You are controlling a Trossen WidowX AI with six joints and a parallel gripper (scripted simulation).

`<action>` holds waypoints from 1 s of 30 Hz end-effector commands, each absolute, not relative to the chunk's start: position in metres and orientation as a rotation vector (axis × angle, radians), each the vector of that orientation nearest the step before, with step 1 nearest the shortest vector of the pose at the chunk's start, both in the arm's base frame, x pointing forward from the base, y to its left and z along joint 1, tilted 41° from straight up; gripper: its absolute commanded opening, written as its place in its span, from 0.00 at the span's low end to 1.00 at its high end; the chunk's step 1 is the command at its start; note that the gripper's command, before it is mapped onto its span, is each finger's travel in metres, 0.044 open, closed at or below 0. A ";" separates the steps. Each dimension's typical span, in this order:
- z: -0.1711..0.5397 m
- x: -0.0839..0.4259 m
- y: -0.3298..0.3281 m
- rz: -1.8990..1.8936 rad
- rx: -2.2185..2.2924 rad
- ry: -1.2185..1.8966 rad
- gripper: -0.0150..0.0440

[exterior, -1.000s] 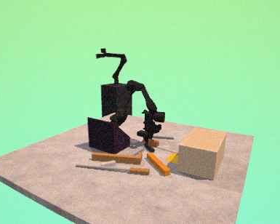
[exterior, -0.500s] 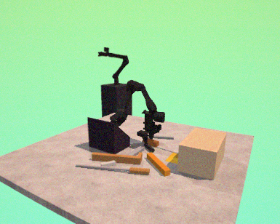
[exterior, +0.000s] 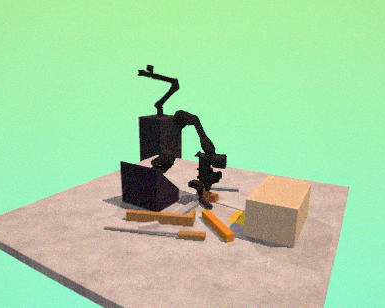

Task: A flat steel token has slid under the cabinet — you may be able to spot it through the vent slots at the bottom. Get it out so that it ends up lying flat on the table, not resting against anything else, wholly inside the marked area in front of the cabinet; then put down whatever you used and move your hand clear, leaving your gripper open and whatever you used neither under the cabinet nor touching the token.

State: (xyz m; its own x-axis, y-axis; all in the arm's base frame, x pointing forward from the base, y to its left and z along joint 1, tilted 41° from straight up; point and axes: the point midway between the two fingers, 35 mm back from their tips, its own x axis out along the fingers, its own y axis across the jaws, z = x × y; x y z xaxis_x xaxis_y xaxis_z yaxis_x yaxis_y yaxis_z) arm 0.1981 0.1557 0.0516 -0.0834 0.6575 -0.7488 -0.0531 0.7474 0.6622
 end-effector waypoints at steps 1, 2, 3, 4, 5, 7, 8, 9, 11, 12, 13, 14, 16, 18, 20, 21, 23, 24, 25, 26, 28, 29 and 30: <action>0.052 0.198 0.156 0.634 0.505 1.555 0.61; 0.052 0.198 0.156 0.634 0.505 1.555 0.60; 0.052 0.198 0.156 0.634 0.505 1.555 0.59; 0.052 0.198 0.156 0.634 0.505 1.555 0.58; 0.052 0.198 0.156 0.634 0.505 1.555 0.56; 0.052 0.198 0.156 0.634 0.505 1.555 0.54; 0.052 0.198 0.156 0.634 0.505 1.555 0.53; 0.052 0.198 0.156 0.634 0.505 1.555 0.52; 0.052 0.198 0.156 0.634 0.505 1.555 0.50; 0.052 0.198 0.156 0.634 0.505 1.555 0.48; 0.052 0.198 0.156 0.634 0.505 1.555 0.47; 0.052 0.198 0.156 0.634 0.505 1.555 0.46; 0.052 0.198 0.156 0.634 0.505 1.555 0.44; 0.052 0.198 0.156 0.634 0.505 1.555 0.35; 0.052 0.198 0.156 0.634 0.505 1.555 0.26; 0.052 0.198 0.156 0.634 0.505 1.555 0.25; 0.052 0.199 0.156 0.635 0.505 1.555 0.25; 0.052 0.199 0.156 0.635 0.504 1.555 0.25; 0.052 0.200 0.156 0.635 0.504 1.555 0.25; 0.052 0.201 0.156 0.636 0.504 1.555 0.25; 0.052 0.203 0.156 0.636 0.503 1.554 0.25; 0.052 0.204 0.156 0.637 0.502 1.554 0.25; 0.052 0.205 0.156 0.637 0.502 1.554 0.25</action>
